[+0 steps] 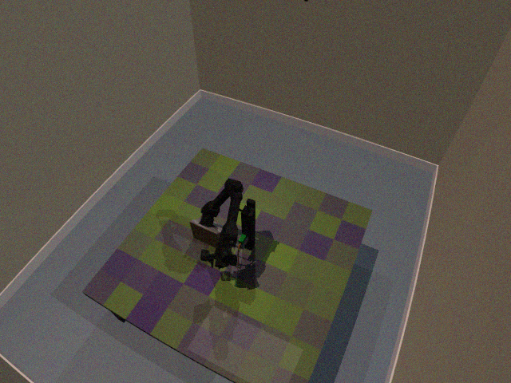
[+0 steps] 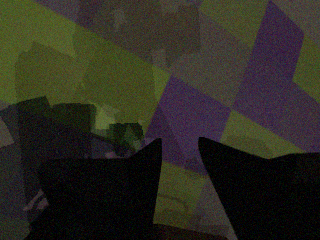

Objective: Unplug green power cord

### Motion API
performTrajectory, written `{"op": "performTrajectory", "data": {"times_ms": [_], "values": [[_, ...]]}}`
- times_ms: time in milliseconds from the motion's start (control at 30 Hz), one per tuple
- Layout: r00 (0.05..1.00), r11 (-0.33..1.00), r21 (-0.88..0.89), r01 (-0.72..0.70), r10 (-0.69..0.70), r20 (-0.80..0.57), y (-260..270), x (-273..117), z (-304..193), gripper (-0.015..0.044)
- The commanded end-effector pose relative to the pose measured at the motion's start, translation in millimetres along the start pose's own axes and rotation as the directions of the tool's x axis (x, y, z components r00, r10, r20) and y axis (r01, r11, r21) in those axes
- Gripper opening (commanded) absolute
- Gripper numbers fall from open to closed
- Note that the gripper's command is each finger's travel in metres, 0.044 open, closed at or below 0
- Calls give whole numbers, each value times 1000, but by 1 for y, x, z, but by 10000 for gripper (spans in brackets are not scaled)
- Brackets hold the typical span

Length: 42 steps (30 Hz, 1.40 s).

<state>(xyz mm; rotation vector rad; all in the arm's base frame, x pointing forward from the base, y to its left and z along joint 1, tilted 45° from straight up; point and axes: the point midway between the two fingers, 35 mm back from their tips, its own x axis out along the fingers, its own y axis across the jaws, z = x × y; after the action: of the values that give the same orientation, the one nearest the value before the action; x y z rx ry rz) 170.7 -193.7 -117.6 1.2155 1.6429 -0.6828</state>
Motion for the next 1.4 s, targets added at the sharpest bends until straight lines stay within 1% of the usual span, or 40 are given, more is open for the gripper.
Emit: {"op": "performTrajectory", "data": {"times_ms": [0, 167, 233, 667, 1367], "values": [[981, 970, 212, -118, 148, -128, 43, -56, -25, 160], [938, 905, 396, -156, 262, -229, 76, -109, -53, 160], [925, 886, 436, -157, 286, -250, 83, -121, -60, 160], [924, 885, 439, -156, 288, -251, 83, -122, -61, 160], [924, 885, 440, -156, 288, -253, 96, -134, -90, 160]]}}
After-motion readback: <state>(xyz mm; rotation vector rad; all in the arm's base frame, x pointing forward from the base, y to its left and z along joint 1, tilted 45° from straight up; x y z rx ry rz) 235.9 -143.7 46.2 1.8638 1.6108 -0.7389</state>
